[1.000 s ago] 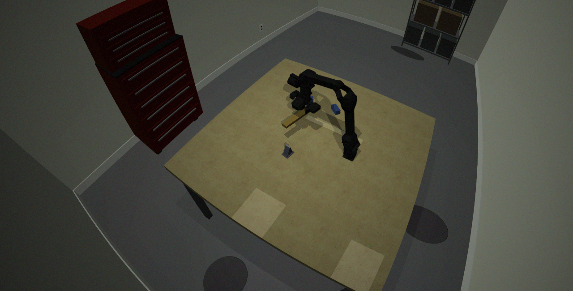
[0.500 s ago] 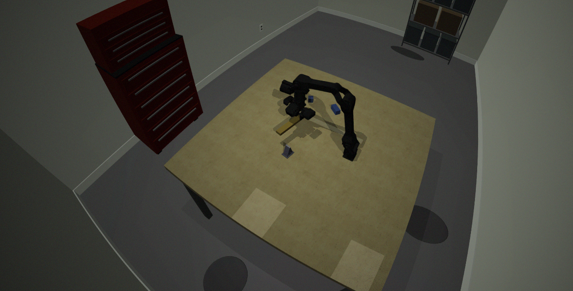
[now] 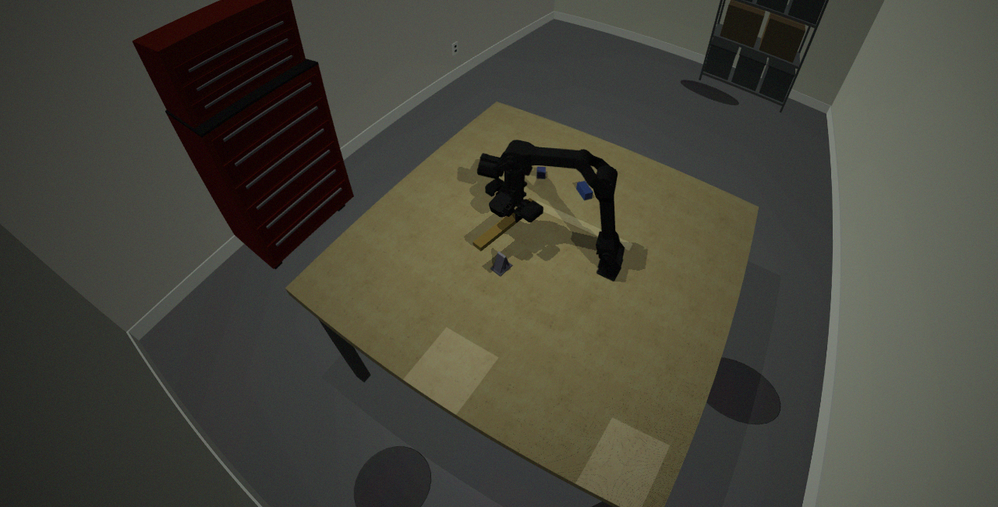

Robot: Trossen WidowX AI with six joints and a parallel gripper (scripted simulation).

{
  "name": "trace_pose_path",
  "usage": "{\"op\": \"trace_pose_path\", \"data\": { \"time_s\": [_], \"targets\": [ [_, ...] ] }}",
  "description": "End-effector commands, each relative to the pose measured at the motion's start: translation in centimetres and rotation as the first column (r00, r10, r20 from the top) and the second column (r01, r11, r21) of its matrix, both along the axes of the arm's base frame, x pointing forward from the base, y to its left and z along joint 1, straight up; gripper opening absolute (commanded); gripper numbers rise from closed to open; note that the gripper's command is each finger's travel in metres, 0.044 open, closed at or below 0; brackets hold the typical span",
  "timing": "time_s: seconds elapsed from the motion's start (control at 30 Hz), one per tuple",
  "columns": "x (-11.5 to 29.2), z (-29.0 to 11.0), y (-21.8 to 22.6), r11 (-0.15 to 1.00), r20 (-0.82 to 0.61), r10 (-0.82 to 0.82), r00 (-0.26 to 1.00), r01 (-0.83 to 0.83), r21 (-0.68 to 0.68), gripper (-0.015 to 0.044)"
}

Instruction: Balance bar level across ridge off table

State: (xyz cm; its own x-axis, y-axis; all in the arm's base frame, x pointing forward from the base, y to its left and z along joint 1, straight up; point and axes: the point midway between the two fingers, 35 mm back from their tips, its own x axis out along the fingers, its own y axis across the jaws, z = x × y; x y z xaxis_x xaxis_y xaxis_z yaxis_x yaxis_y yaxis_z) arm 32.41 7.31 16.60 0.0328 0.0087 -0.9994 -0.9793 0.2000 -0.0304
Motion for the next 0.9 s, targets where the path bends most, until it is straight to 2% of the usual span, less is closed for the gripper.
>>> {"op": "trace_pose_path", "data": {
  "time_s": [0.0, 0.53, 0.87],
  "targets": [
    [-0.4, 0.0, 1.2, 1.000, -0.002, 0.002, 1.000, -0.002, -0.001, 0.0000],
    [-2.7, 0.1, 7.0, 1.000, -0.004, 0.024, 1.000, -0.024, 0.004, 0.0000],
    [-2.7, -0.9, 7.3, 1.000, -0.004, 0.024, 1.000, -0.024, 0.005, 0.0000]
  ]
}}
